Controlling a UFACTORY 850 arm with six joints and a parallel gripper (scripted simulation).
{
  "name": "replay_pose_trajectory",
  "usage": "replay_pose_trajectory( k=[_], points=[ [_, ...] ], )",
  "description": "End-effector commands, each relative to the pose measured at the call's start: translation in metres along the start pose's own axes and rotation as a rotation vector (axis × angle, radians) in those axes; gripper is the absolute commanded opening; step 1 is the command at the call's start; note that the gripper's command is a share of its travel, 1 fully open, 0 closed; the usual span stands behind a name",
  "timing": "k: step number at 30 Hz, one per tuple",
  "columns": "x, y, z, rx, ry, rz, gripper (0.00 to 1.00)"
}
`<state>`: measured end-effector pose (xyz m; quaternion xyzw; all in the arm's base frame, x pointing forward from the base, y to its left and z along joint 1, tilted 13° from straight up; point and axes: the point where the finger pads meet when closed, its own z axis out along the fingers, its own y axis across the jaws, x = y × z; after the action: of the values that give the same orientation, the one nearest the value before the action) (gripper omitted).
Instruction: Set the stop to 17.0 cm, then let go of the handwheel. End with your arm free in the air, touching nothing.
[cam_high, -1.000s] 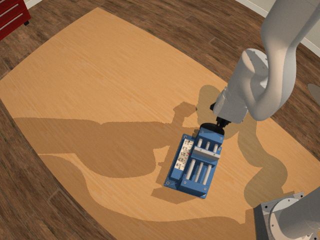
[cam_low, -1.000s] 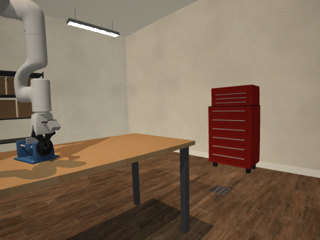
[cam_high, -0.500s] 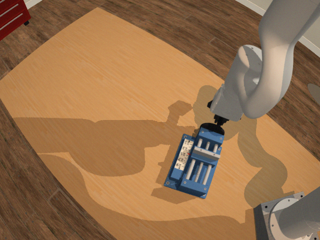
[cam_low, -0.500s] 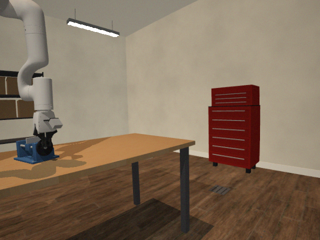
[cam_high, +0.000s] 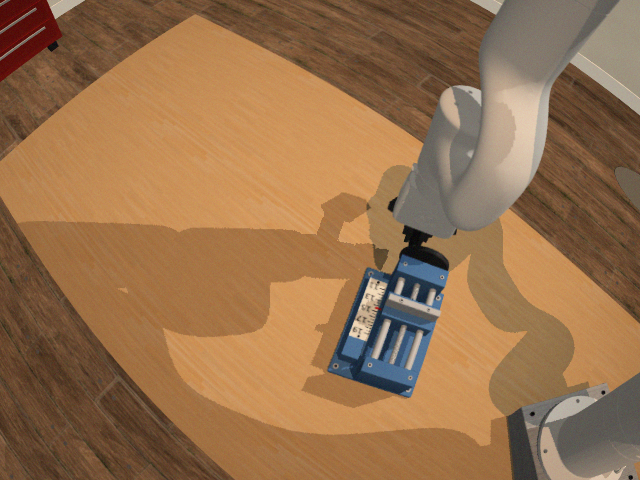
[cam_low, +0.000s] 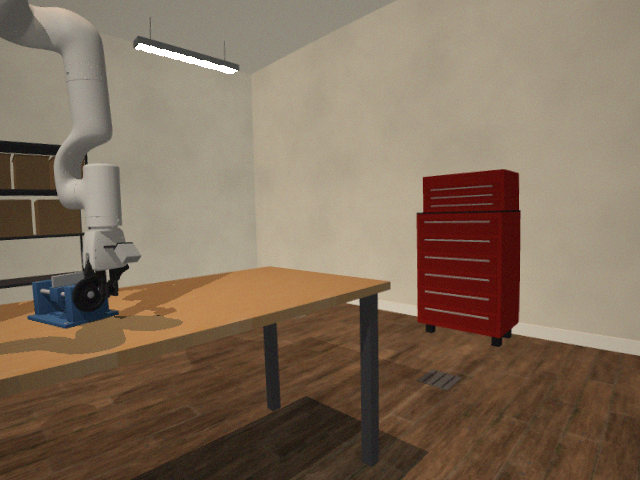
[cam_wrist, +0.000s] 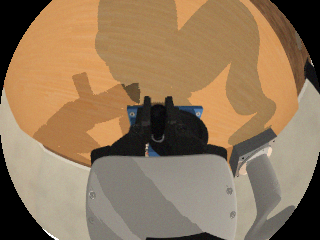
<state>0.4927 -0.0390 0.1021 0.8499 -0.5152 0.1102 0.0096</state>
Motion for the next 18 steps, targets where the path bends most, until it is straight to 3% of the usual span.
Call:
replay_pose_trajectory(
  k=[1,18],
  points=[
    [0.001,-0.002,0.009,-0.001,0.002,0.0,0.06],
    [0.001,0.005,0.03,-0.001,0.002,0.0,0.06]
  ],
)
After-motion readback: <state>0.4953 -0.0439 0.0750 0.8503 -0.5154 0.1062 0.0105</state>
